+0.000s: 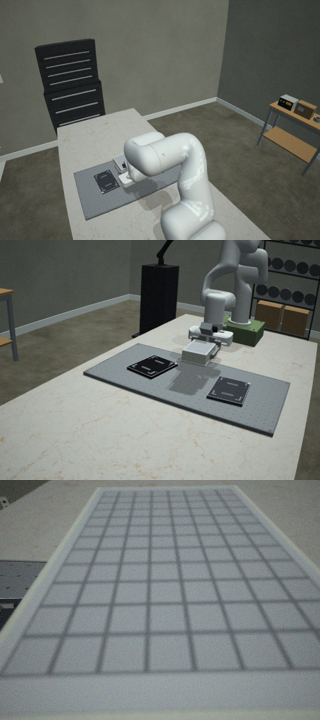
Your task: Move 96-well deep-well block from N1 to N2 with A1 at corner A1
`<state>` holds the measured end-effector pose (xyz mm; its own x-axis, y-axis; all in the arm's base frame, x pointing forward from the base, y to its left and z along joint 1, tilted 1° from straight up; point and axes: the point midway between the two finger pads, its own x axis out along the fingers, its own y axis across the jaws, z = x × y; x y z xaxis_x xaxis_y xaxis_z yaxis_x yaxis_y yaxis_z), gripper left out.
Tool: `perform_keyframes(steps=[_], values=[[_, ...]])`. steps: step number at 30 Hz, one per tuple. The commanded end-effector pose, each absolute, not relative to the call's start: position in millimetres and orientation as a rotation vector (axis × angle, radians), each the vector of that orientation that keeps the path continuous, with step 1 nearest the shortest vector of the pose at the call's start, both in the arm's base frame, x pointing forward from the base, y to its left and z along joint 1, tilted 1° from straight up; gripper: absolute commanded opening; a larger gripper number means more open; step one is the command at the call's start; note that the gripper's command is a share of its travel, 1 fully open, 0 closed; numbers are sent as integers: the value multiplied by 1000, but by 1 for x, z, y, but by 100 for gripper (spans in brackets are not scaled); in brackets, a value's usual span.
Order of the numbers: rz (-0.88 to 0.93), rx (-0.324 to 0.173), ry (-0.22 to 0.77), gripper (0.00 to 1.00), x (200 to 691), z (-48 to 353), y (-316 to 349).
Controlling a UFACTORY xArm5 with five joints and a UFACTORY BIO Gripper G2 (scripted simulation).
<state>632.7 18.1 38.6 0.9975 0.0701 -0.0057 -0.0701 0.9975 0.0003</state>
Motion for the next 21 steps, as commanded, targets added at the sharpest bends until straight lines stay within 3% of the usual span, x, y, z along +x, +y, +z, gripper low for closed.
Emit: perform_keyframes(steps=[1, 21], values=[[70, -11, 2, 0, 635, 40, 32], [70, -11, 2, 0, 639, 40, 92]])
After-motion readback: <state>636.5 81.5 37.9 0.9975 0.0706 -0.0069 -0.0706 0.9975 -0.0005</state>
